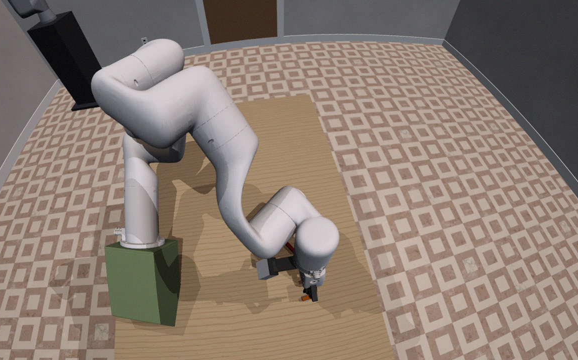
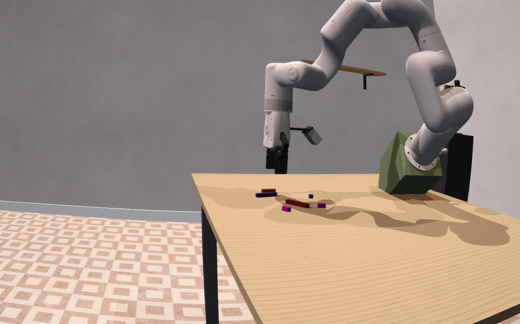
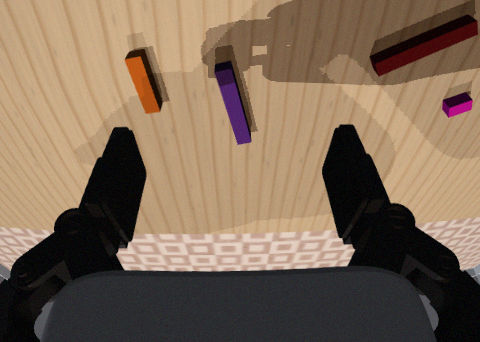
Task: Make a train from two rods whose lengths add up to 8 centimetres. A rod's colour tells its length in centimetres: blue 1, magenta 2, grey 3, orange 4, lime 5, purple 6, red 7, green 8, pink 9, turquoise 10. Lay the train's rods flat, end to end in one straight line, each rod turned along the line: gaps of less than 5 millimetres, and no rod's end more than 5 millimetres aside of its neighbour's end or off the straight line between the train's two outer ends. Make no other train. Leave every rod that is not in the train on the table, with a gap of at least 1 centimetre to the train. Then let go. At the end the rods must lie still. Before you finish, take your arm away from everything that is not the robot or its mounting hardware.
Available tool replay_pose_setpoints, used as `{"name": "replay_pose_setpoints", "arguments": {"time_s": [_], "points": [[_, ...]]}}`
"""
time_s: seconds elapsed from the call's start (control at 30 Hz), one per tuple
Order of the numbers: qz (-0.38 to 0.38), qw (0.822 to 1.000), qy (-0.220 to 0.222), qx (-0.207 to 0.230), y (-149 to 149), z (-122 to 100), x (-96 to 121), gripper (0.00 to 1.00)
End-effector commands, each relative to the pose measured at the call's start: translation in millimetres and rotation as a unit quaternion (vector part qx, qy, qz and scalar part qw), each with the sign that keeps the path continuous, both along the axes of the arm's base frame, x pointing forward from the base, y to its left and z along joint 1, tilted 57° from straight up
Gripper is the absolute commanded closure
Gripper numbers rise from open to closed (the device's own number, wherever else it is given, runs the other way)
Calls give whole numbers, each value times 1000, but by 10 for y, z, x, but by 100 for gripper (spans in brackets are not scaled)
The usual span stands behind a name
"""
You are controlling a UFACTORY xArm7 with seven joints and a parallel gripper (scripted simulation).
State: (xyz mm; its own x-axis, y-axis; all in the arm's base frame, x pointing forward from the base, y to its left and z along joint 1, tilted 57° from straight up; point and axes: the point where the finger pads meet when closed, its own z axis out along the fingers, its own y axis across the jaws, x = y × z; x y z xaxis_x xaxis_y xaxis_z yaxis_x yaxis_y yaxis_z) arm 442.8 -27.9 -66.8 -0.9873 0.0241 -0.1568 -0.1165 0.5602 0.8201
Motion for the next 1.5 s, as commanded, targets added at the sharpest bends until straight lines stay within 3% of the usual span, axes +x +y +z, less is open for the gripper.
{"name": "replay_pose_setpoints", "arguments": {"time_s": [0.0, 0.57, 0.73, 1.07, 1.13, 1.17, 1.47], "points": [[-2, 1000, -1, -1, -24, 1, 9, 0], [-10, 1000, 14, 1, -17, -5, -3, 0], [-54, 994, 95, 12, 13, -39, -68, 0], [-120, 970, 210, 26, 46, -78, -154, 0], [-120, 970, 210, 26, 46, -78, -154, 0], [-140, 959, 244, 29, 54, -87, -178, 0], [-199, 918, 340, 39, 69, -110, -241, 0]]}}
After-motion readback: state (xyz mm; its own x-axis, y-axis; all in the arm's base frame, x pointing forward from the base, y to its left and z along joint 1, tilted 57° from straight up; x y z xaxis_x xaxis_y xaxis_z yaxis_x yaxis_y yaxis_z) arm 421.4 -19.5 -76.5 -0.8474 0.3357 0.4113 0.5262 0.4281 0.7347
